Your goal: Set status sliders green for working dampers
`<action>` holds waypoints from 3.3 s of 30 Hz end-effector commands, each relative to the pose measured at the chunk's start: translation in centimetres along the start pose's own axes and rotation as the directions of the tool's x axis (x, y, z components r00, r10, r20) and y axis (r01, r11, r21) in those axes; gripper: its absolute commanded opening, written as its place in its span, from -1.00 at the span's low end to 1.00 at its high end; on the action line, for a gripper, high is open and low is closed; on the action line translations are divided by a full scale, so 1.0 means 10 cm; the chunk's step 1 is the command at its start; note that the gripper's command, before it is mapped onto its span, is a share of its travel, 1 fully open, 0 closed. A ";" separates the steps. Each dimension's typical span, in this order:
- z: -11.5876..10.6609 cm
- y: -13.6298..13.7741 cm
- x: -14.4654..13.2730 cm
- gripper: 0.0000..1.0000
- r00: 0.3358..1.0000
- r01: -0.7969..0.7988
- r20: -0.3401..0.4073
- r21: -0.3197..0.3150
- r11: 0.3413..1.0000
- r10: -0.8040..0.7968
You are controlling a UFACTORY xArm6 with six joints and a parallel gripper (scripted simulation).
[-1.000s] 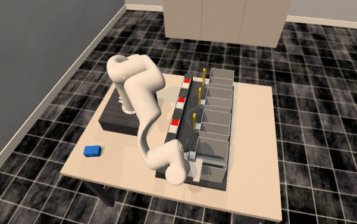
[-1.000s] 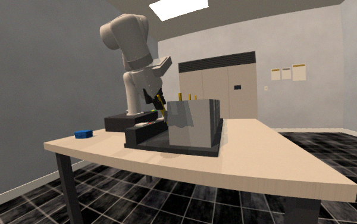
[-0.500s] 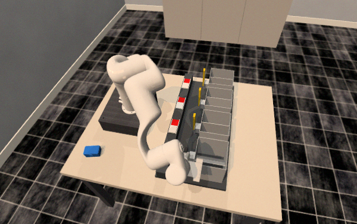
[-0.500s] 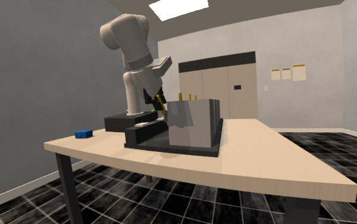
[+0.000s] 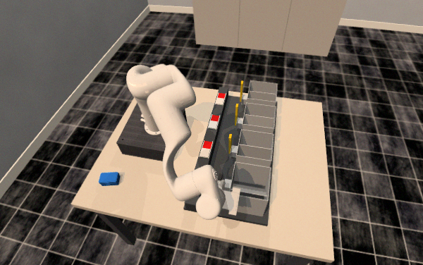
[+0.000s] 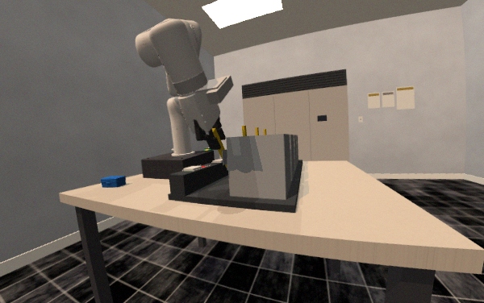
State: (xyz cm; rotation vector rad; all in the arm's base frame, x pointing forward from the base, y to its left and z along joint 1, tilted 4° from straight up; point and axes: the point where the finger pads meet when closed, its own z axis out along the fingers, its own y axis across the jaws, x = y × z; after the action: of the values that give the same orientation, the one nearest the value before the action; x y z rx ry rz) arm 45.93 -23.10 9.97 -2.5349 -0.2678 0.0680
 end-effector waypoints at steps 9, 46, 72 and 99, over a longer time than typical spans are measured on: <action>-0.29 0.00 0.01 -0.22 1.000 0.002 -0.003 -0.004 1.000 -0.002; -0.70 -0.60 0.57 -0.22 1.000 0.002 -0.005 -0.321 0.947 -0.004; -0.58 -1.25 1.15 -0.22 1.000 0.003 -0.014 -0.616 0.788 -0.015; -0.58 -1.25 1.15 -0.22 1.000 0.003 -0.014 -0.616 0.788 -0.015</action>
State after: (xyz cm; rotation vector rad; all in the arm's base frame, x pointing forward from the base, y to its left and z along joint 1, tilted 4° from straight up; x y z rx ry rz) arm 55.51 -13.76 21.65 -3.1879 -0.3371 -0.0513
